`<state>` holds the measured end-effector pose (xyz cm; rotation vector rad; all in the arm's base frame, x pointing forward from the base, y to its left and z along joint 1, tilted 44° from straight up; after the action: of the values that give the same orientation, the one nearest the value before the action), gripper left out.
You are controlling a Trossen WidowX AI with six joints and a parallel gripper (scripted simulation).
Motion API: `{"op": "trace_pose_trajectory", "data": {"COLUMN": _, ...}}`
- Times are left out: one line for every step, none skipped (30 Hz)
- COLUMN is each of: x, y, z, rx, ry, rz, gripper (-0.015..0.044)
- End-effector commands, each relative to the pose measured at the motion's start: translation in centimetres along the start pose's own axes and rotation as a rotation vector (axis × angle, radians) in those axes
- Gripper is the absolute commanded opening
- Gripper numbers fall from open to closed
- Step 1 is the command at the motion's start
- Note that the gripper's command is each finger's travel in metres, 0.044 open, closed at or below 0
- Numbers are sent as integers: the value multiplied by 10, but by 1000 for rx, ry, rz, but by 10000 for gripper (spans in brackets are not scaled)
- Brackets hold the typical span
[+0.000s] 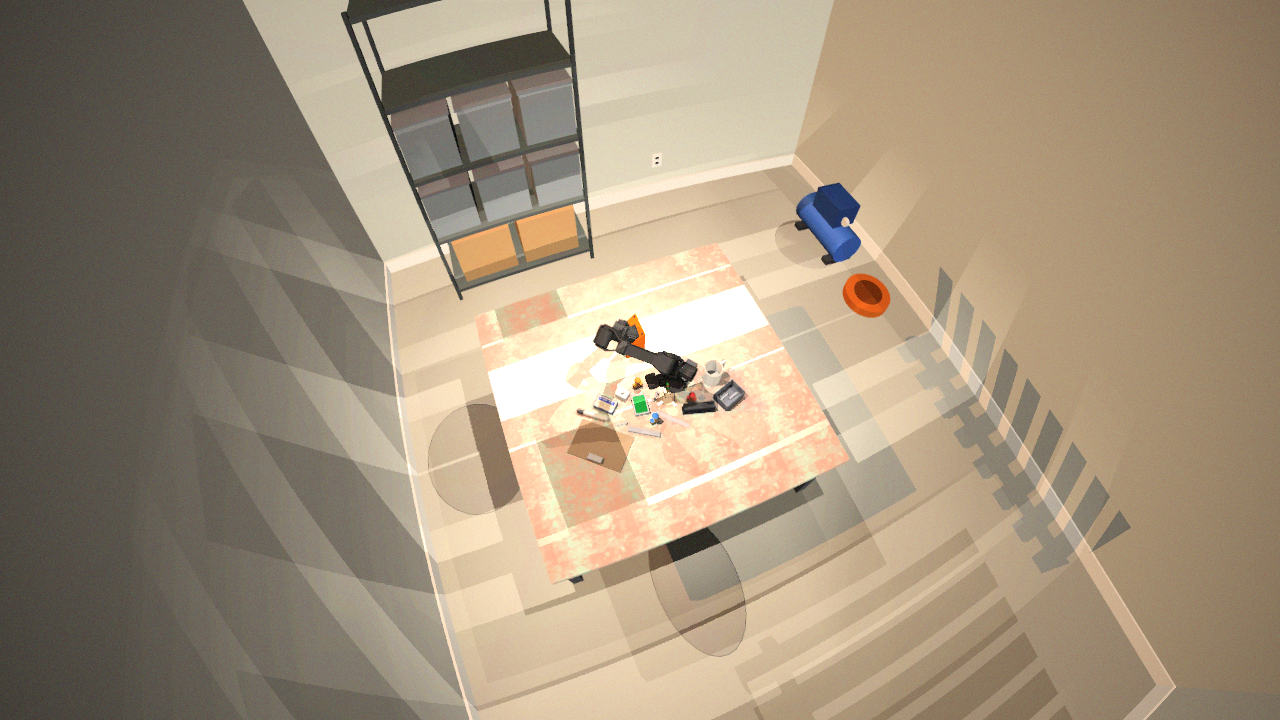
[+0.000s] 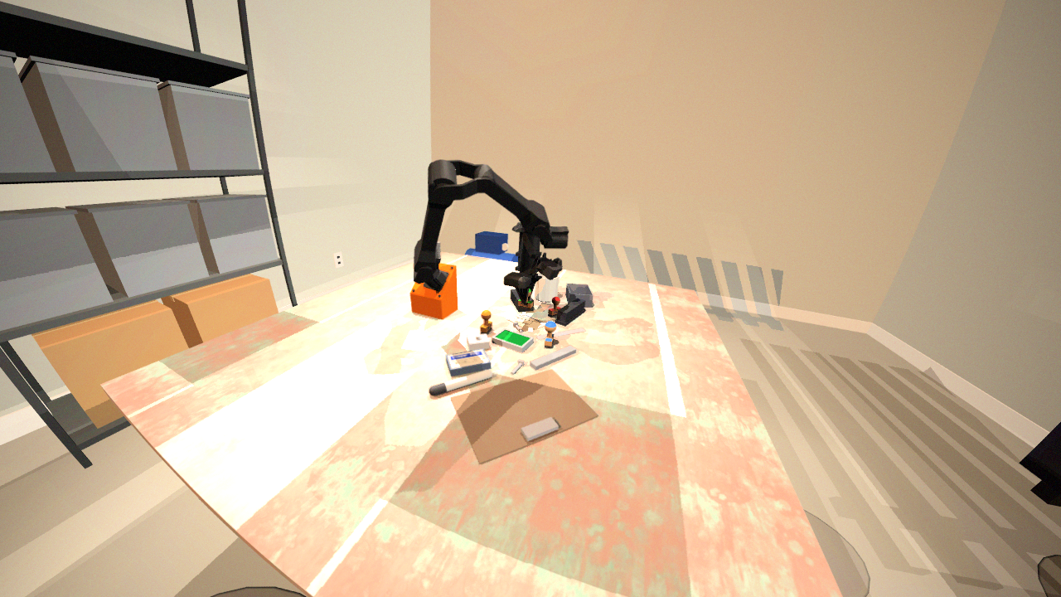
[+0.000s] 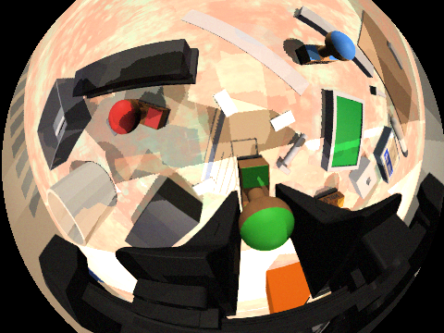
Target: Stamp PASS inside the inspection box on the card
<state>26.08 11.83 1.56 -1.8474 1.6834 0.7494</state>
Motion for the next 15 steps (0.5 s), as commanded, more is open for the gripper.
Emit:
{"op": "trace_pose_trajectory", "data": {"x": 3, "y": 1, "z": 0, "rx": -7, "ry": 5, "rz": -1, "gripper": 0}}
{"op": "trace_pose_trajectory", "data": {"x": 4, "y": 1, "z": 0, "rx": -7, "ry": 5, "rz": -1, "gripper": 0}}
{"op": "trace_pose_trajectory", "data": {"x": 5, "y": 1, "z": 0, "rx": -7, "ry": 5, "rz": -1, "gripper": 0}}
{"op": "trace_pose_trajectory", "data": {"x": 5, "y": 1, "z": 0, "rx": -7, "ry": 5, "rz": -1, "gripper": 0}}
{"op": "trace_pose_trajectory", "data": {"x": 6, "y": 1, "z": 0, "rx": -7, "ry": 5, "rz": -1, "gripper": 0}}
{"op": "trace_pose_trajectory", "data": {"x": 7, "y": 1, "z": 0, "rx": -7, "ry": 5, "rz": -2, "gripper": 0}}
{"op": "trace_pose_trajectory", "data": {"x": 7, "y": 1, "z": 0, "rx": -7, "ry": 5, "rz": -2, "gripper": 0}}
{"op": "trace_pose_trajectory", "data": {"x": 8, "y": 1, "z": 0, "rx": -7, "ry": 5, "rz": -2, "gripper": 0}}
{"op": "trace_pose_trajectory", "data": {"x": 9, "y": 1, "z": 0, "rx": -7, "ry": 5, "rz": -2, "gripper": 0}}
{"op": "trace_pose_trajectory", "data": {"x": 9, "y": 1, "z": 0, "rx": -7, "ry": 5, "rz": -2, "gripper": 0}}
{"op": "trace_pose_trajectory", "data": {"x": 10, "y": 1, "z": 0, "rx": -7, "ry": 5, "rz": -2, "gripper": 0}}
{"op": "trace_pose_trajectory", "data": {"x": 11, "y": 1, "z": 0, "rx": -7, "ry": 5, "rz": -2, "gripper": 0}}
{"op": "trace_pose_trajectory", "data": {"x": 11, "y": 1, "z": 0, "rx": -7, "ry": 5, "rz": -2, "gripper": 0}}
{"op": "trace_pose_trajectory", "data": {"x": 12, "y": 1, "z": 0, "rx": -7, "ry": 5, "rz": -2, "gripper": 0}}
{"op": "trace_pose_trajectory", "data": {"x": 13, "y": 1, "z": 0, "rx": -7, "ry": 5, "rz": -2, "gripper": 0}}
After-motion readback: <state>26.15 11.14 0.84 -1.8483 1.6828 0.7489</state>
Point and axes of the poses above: the point midway between the two fingers, 35 mm back from their tips, its own x axis out along the fingers, its own z axis across the jaws, y = z × x, the point moved 8 cm from there along -x, back along the fingers, and after that the axes turned 2 degrees about -x, right-handed, at the moved point
